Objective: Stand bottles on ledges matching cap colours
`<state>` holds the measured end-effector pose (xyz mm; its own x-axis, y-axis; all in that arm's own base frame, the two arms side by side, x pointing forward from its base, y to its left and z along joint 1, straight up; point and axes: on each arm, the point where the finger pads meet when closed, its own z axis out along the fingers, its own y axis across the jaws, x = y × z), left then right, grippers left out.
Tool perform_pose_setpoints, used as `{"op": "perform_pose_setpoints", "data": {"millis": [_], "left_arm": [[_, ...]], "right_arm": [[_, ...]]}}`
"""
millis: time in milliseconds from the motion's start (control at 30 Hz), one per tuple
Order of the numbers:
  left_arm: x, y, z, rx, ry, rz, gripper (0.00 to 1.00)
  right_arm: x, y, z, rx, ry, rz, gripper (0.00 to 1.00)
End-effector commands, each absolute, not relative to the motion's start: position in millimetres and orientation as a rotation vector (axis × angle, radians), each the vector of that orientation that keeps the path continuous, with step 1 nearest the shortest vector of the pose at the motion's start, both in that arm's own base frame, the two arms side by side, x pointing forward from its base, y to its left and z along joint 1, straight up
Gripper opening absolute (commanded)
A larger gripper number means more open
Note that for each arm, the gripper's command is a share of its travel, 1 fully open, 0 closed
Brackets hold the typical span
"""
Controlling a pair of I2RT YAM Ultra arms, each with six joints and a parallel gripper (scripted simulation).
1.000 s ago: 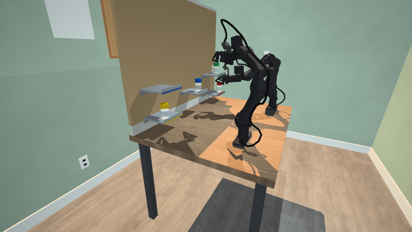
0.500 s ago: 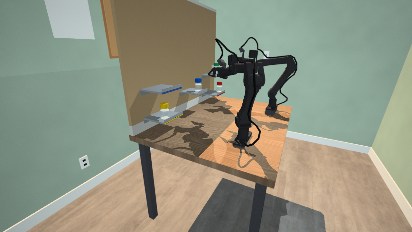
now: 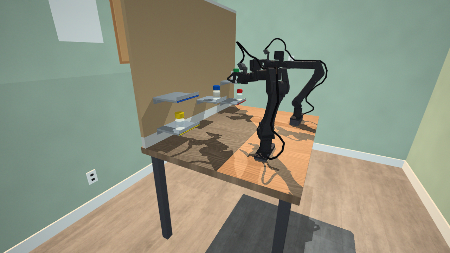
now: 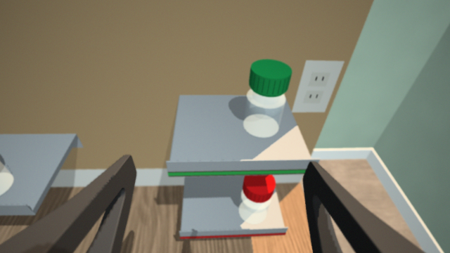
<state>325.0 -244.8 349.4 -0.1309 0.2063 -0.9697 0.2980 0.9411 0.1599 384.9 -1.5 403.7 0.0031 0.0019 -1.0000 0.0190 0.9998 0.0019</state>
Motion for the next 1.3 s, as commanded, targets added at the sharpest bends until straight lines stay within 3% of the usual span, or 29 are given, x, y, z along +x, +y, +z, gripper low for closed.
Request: {"op": "perform_pose_setpoints", "data": {"millis": [0,200,267,733,1267], "left_arm": [[325.0,-250.5,348.4,0.385,1.704,-0.084,1.0],[325.0,-250.5,348.4,0.385,1.704,-0.084,1.0],[325.8,-252.5,353.9,0.377,1.681,-0.099,0.81],[373.9,-269.2,332.3,0.284,1.587,-0.197,0.81],[425.4,-287.8,303.7,0.208,1.51,-0.264,0.81]], "right_arm": [[377.1,-1.3,420.5,0.001,1.538,-0.009,0.89],[377.1,-1.3,420.5,0.001,1.538,-0.009,0.89],[377.3,5.0,414.8,-0.036,1.561,0.011,0.89],[382.4,56.1,381.7,-0.511,1.679,0.328,0.89],[345.2,72.9,393.9,-0.842,1.527,0.784,0.89]]}}
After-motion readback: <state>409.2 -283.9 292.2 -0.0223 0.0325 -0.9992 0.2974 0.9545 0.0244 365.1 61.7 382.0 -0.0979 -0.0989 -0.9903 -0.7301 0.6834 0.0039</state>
